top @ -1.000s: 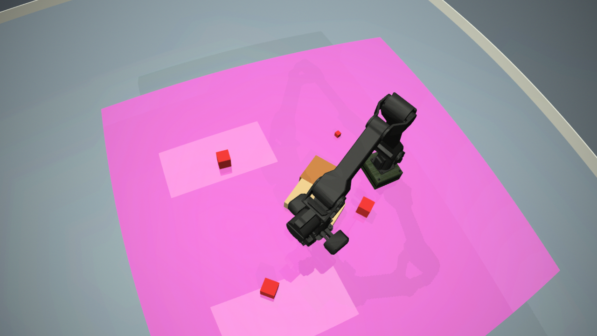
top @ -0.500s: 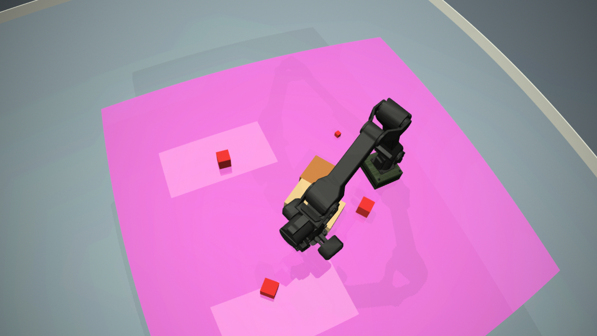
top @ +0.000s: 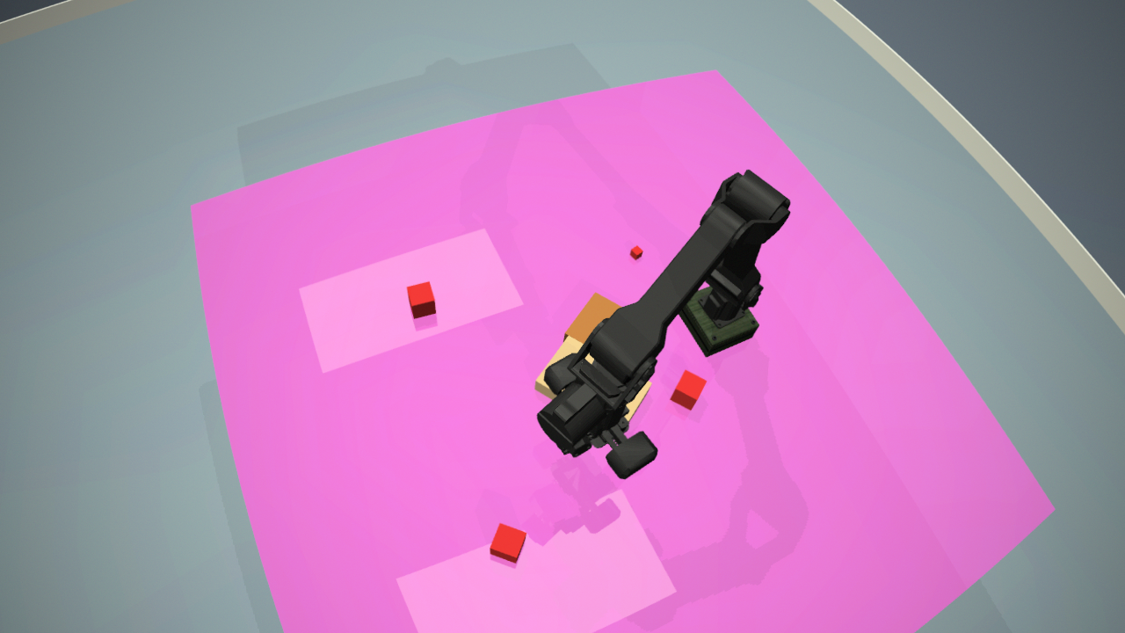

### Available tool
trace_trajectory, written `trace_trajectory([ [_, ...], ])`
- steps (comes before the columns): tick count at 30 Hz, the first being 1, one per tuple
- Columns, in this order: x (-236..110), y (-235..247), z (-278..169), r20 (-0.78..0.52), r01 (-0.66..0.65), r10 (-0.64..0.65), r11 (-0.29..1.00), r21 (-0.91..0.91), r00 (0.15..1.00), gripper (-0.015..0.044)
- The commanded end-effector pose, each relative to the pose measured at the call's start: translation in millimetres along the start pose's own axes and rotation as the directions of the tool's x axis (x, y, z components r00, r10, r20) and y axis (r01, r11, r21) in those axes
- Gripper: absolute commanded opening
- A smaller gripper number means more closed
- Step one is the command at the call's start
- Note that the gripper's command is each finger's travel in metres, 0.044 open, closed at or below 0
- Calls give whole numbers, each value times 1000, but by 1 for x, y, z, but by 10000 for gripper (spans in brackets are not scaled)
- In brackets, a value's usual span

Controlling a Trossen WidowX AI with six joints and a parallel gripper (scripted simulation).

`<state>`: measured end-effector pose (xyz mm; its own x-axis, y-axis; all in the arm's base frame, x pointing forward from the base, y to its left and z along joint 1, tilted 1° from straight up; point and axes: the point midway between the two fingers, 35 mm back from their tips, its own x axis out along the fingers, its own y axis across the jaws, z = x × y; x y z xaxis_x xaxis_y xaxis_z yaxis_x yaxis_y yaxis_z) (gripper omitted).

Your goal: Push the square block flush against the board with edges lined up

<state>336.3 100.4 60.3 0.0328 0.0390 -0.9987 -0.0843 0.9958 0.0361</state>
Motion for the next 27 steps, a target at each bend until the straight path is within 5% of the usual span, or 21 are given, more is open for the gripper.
trace_trajectory([
  [1, -2, 3, -12, 1, 0, 0, 993, 115, 1000, 0],
  [13, -5, 11, -52, -8, 6, -2, 864, 504, 1000, 0],
  [27, -2, 15, -100, -18, 18, -5, 533, 846, 1000, 0],
])
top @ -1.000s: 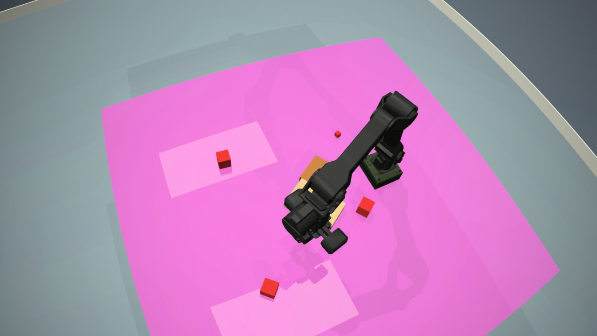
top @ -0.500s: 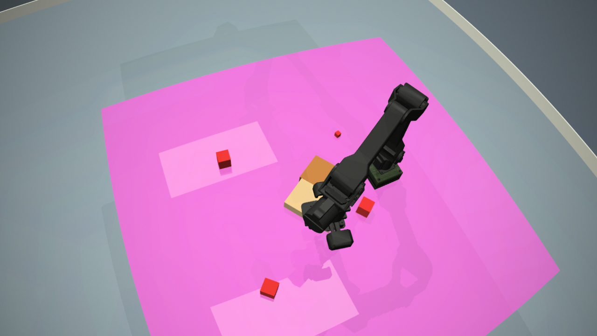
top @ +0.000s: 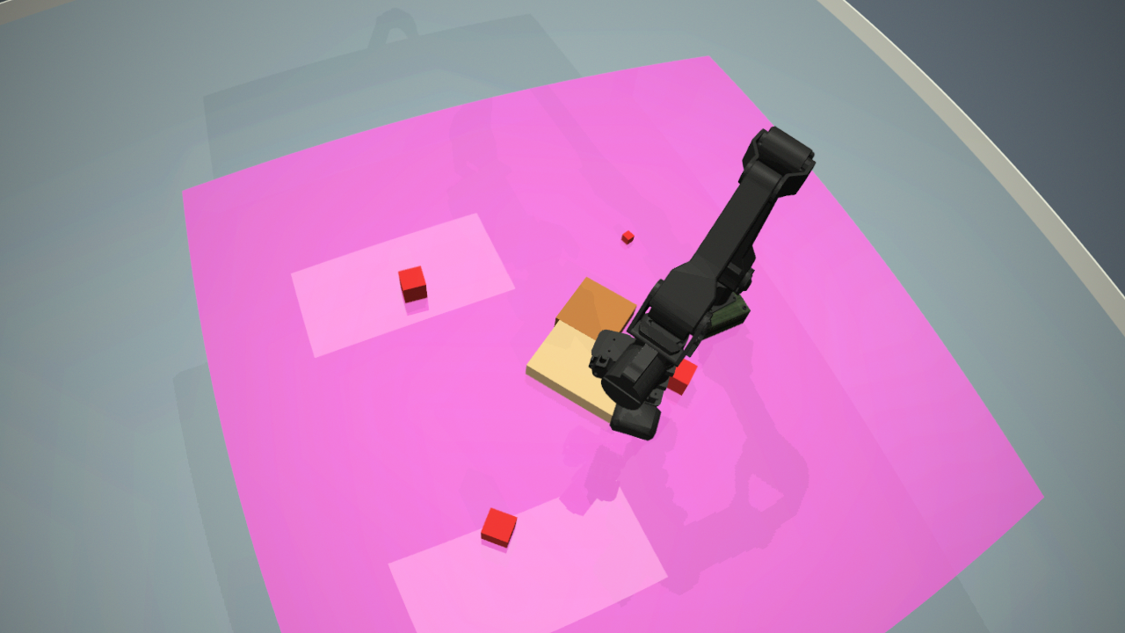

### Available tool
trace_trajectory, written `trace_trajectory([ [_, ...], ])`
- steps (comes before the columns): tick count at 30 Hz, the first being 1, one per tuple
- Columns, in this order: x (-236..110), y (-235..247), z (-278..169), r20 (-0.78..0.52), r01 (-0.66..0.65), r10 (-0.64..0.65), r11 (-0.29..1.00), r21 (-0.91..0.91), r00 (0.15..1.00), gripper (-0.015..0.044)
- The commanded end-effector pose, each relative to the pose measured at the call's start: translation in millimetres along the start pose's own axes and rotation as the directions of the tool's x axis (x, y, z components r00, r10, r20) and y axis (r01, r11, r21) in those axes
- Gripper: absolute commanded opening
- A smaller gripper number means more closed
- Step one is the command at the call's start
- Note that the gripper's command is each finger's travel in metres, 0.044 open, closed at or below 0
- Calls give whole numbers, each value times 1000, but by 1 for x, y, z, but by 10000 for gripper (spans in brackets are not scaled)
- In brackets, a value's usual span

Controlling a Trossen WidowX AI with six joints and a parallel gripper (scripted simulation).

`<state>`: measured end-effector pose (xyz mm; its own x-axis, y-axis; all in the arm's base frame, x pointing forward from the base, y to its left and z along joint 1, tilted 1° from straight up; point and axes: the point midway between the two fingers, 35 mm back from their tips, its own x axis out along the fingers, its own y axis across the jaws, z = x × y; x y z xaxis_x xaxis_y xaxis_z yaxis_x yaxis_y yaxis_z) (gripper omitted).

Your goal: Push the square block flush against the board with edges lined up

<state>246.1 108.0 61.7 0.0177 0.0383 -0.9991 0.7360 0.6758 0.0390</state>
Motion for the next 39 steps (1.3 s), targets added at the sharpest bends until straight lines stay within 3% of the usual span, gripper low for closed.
trace_trajectory([
  [1, 2, -11, -8, 2, 6, -6, 991, 131, 1000, 0],
  [5, 4, -20, -15, 1, 8, -9, 970, 243, 1000, 0],
  [10, 7, -21, -15, 1, 8, -9, 969, 249, 1000, 0],
  [15, 59, -22, -15, 1, 8, -9, 969, 249, 1000, 0],
  [39, 59, -27, 8, 3, 8, -9, 969, 249, 1000, 0],
])
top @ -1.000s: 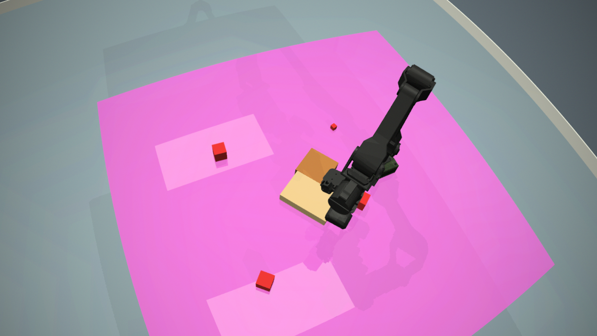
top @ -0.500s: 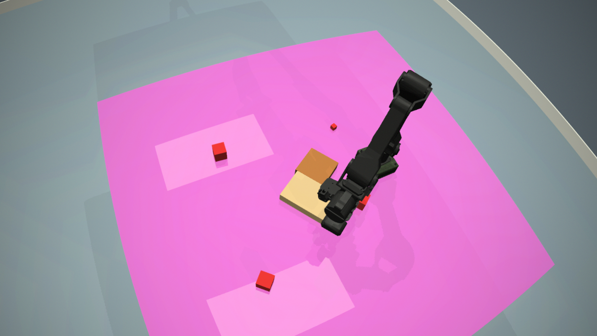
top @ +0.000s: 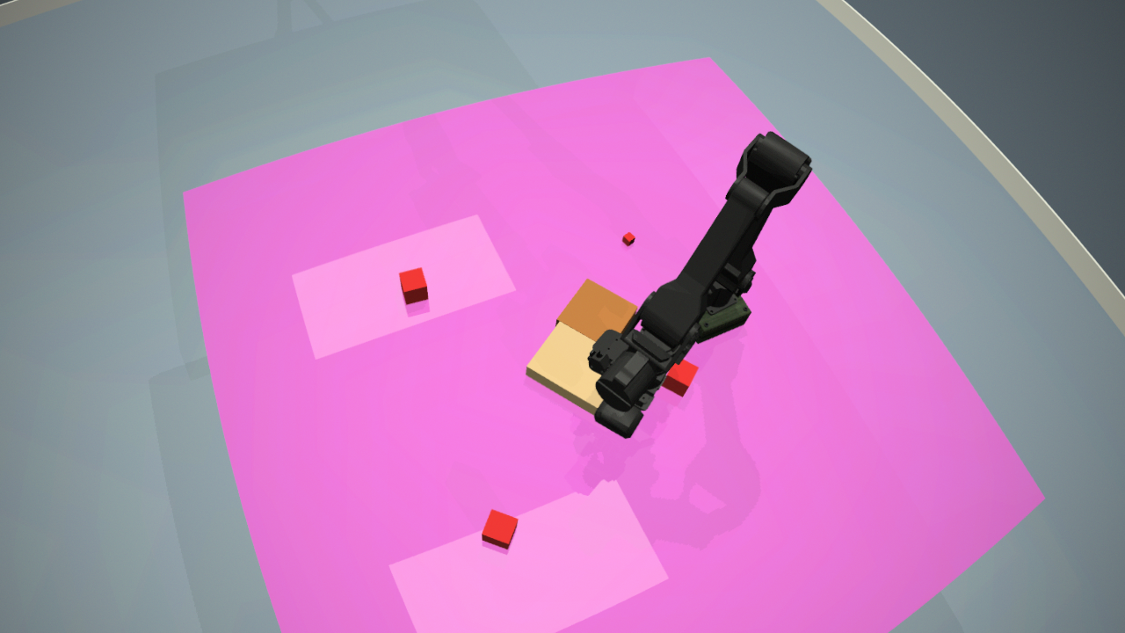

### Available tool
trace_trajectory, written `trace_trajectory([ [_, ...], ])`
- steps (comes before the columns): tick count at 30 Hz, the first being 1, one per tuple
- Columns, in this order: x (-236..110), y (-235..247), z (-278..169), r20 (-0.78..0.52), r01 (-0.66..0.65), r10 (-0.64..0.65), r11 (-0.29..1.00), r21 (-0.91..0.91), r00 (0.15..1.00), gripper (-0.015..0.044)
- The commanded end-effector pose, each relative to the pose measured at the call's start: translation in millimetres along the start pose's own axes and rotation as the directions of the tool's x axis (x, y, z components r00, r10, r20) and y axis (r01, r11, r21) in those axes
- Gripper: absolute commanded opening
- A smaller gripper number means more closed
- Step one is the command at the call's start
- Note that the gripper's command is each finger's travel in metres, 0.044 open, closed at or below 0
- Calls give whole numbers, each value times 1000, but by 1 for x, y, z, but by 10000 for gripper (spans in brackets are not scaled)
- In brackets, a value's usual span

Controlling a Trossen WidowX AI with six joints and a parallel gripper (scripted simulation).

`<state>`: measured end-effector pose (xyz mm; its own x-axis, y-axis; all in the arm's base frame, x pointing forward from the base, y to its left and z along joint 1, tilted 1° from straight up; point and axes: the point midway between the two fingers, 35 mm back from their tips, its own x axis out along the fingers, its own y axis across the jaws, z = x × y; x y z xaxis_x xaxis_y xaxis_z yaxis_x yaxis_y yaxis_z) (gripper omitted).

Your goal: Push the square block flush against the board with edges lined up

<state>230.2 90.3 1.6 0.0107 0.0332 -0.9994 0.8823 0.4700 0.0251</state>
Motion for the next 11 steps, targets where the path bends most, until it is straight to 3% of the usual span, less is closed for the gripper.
trace_trajectory([
  [1, 0, 0, 6, 4, 0, 0, 1000, -2, 1000, 0],
  [11, 0, 1, 6, 4, 0, 0, 1000, -2, 1000, 0],
])
